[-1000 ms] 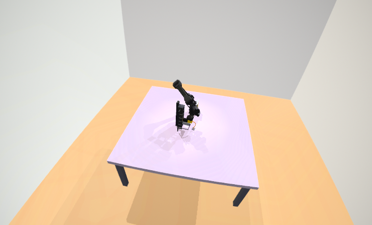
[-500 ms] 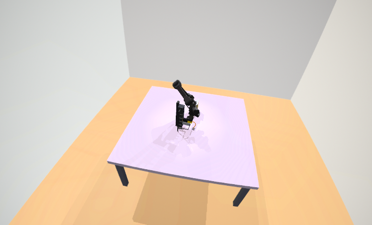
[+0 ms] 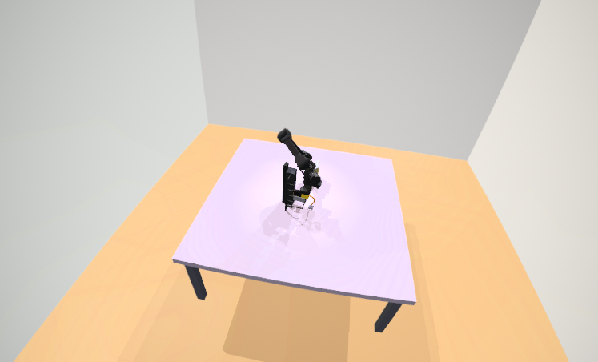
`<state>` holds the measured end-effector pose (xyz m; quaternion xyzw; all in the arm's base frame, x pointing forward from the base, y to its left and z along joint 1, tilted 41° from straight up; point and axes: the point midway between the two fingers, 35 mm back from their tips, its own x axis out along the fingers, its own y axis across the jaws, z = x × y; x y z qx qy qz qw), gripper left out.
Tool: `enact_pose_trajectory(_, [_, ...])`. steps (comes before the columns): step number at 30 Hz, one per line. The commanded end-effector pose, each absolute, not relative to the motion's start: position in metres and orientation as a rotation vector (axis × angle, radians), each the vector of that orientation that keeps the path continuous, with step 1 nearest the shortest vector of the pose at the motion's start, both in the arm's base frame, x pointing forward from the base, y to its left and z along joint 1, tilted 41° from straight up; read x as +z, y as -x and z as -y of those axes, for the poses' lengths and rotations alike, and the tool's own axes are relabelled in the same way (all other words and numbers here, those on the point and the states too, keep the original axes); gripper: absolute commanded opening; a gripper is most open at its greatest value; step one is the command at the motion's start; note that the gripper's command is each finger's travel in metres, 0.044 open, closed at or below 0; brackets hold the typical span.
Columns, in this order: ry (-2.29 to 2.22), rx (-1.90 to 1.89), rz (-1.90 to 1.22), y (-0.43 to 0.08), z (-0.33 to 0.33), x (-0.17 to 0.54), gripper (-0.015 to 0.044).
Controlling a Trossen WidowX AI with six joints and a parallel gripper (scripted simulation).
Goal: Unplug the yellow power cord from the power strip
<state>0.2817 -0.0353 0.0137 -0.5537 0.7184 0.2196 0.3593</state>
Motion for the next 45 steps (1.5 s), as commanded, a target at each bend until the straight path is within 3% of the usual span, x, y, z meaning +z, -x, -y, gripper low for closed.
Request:
enact_pose_trajectory(1, [1.429, 0.56, -1.852, -0.282, 0.036, 0.014, 0.0007])
enact_pose_trajectory(39, [1.429, 0.564, -1.849, -0.295, -0.001, -0.017, 0.0])
enact_pose_trajectory(45, [1.431, 0.564, -1.854, -0.293, 0.006, -0.013, 0.0157])
